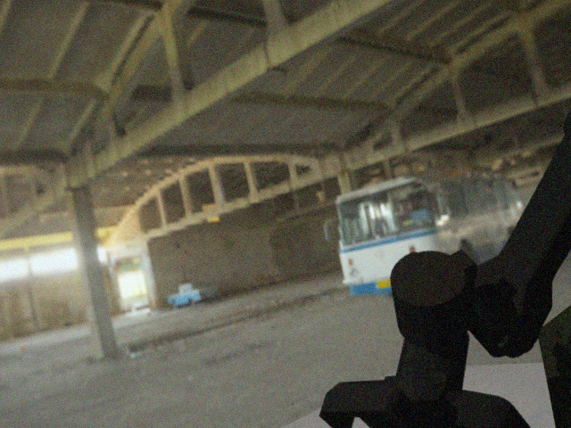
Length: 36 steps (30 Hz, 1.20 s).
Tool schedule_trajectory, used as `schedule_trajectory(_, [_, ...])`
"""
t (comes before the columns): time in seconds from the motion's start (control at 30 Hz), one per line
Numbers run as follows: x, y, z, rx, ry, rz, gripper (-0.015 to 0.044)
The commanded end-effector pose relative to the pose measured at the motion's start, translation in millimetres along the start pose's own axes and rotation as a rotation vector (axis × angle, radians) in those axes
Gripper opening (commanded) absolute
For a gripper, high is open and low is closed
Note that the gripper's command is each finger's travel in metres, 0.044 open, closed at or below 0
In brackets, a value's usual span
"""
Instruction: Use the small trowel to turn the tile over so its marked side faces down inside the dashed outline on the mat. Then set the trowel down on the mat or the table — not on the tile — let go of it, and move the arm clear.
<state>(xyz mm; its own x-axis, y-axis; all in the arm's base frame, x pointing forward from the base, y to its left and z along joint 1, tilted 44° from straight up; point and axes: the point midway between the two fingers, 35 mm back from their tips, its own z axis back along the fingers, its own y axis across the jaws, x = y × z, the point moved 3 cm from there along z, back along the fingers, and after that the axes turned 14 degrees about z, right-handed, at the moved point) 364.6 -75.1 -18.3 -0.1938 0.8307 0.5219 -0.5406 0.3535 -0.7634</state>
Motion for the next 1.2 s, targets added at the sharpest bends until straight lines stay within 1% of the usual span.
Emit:
schedule_trajectory(0.0, [-6,-2,-1,-0.012,0.001,0.012,0.0000])
schedule_trajectory(0.53, [-28,23,-18,-0.012,0.001,0.013,0.0000])
schedule_trajectory(1.17, [20,-22,4,-0.011,0.001,0.011,0.0000])
